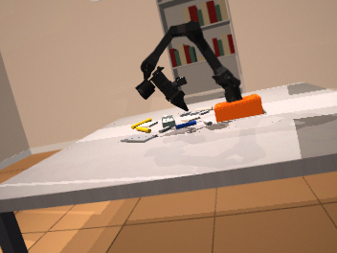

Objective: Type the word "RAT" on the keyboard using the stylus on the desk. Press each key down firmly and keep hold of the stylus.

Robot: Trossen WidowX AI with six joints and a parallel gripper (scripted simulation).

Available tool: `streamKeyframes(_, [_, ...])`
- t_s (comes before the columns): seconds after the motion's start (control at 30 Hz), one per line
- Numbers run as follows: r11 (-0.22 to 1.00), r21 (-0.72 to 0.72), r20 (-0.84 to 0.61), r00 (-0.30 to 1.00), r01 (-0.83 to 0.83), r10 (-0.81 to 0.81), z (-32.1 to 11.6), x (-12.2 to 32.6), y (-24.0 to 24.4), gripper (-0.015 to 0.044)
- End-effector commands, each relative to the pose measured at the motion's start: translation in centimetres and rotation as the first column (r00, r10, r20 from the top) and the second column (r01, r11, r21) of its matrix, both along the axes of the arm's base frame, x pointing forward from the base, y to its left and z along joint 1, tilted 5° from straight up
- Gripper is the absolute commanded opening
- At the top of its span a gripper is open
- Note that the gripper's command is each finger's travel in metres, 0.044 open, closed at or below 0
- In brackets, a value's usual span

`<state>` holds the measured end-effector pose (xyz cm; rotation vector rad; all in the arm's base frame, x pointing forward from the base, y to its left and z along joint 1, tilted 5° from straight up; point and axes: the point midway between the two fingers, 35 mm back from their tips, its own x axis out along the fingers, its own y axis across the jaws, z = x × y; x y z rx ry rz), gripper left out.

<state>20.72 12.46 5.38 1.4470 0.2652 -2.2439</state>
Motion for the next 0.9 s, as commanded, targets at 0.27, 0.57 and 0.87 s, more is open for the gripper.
streamKeyframes(0.27, [1.0,0.005,-0.018,1.0,-0.012,0.012,-0.7,0.0,0.0,0.015])
streamKeyframes(0.57, [1.0,0.005,-0.018,1.0,-0.012,0.012,-1.3,0.1,0.0,0.015])
streamKeyframes(0.87, [1.0,0.005,-0.018,1.0,-0.012,0.012,-1.8,0.1,0.0,0.015])
